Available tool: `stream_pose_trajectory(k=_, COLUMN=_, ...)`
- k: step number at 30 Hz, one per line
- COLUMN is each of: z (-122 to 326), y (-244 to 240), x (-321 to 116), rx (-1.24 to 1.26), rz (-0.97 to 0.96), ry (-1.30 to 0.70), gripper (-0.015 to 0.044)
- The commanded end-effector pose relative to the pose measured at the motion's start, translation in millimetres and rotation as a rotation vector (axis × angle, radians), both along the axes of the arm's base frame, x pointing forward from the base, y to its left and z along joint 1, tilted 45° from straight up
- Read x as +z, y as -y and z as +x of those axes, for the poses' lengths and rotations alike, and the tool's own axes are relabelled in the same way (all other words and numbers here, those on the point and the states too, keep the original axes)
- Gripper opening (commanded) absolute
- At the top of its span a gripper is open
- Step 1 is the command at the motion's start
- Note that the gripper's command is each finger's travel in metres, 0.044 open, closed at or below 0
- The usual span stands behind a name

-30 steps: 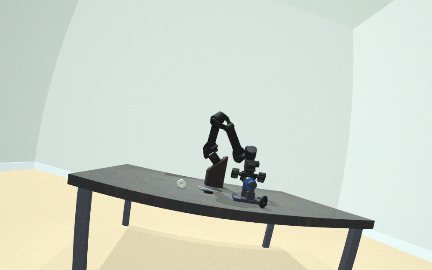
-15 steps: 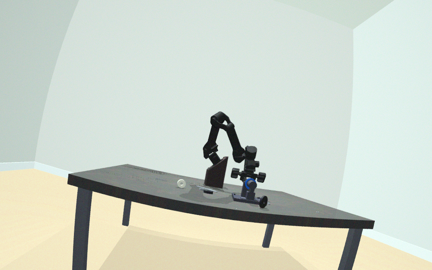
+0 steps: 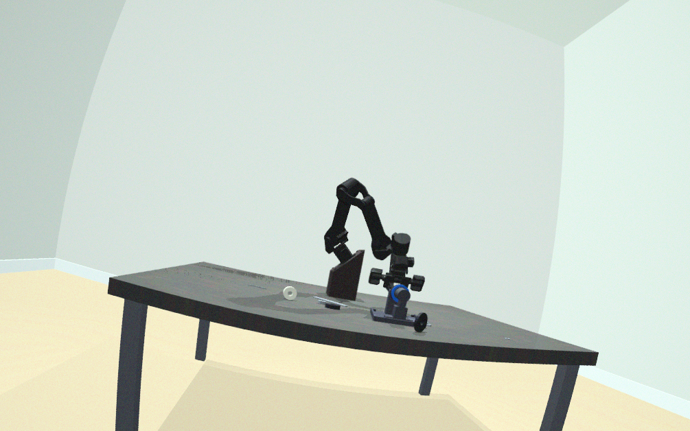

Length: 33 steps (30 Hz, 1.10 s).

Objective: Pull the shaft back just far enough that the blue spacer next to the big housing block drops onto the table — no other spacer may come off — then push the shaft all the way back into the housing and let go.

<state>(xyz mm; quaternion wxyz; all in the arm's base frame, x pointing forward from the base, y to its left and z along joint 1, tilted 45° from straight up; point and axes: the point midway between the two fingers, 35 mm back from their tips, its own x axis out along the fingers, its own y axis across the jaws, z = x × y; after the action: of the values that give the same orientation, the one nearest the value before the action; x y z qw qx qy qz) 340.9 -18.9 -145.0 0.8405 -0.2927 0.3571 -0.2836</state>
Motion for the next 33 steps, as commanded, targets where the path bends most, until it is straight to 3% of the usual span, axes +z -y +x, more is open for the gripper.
stream_pose_trajectory(k=1, z=-1.0, y=-0.3, x=0.4, rx=-0.003, rz=-0.001, ry=0.004, gripper=0.0000)
stream_pose_trajectory(k=33, z=-4.5, y=-1.3, x=0.0, rx=-0.003, rz=-0.001, ry=0.004, gripper=0.0000)
